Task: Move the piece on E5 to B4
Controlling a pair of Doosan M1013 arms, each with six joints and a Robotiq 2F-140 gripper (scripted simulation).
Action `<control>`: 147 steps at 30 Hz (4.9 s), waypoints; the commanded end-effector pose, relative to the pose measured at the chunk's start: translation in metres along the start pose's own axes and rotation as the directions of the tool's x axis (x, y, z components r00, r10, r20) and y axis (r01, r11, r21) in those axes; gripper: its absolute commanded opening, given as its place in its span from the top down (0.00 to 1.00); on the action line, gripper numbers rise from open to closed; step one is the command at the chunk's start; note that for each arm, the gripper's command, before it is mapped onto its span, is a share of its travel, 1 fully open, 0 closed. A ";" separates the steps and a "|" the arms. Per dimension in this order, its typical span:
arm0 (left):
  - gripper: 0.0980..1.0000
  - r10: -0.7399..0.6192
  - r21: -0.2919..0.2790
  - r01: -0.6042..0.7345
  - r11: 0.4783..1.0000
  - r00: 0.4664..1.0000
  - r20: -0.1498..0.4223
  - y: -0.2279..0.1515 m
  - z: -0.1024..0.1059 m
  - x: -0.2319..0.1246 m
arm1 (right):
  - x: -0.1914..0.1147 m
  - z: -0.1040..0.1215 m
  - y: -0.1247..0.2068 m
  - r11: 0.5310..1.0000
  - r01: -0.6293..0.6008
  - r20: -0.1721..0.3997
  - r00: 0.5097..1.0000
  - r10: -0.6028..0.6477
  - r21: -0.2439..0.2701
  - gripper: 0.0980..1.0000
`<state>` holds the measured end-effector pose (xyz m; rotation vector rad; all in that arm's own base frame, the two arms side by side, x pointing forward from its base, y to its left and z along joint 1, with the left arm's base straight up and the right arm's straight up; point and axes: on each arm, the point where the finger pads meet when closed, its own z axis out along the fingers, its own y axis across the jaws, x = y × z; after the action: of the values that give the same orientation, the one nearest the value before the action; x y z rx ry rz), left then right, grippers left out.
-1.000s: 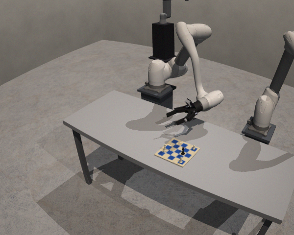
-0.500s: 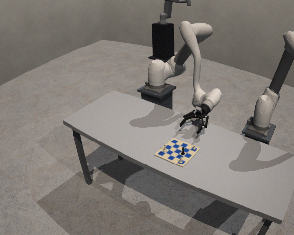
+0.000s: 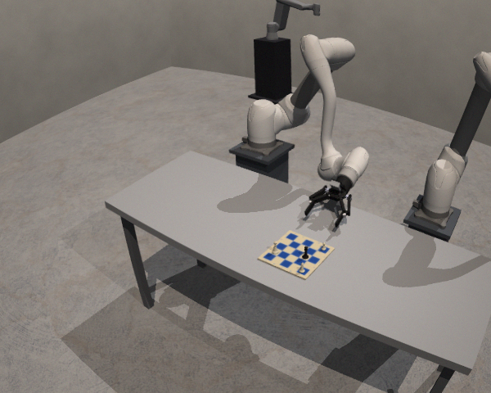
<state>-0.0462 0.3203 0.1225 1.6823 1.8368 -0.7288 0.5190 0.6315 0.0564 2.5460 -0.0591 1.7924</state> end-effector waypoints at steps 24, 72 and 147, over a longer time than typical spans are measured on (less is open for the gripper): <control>0.00 -0.006 0.002 0.006 1.000 1.000 0.001 -0.001 0.002 0.000 | -0.002 -0.001 0.001 1.000 0.010 0.002 1.000 -0.010 0.008 0.00; 0.00 0.000 0.000 0.000 1.000 1.000 -0.001 0.000 -0.001 0.000 | 0.087 -0.018 -0.005 0.979 -0.161 0.060 0.984 0.169 -0.124 0.00; 0.00 0.000 0.000 0.000 1.000 1.000 -0.001 0.000 -0.001 0.000 | 0.142 0.073 -0.084 -0.451 -0.298 -0.423 -0.158 0.892 -0.841 0.00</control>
<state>-0.0462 0.3203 0.1225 1.6823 1.8368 -0.7288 0.6381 0.7058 0.1630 1.5902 -2.7058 0.0073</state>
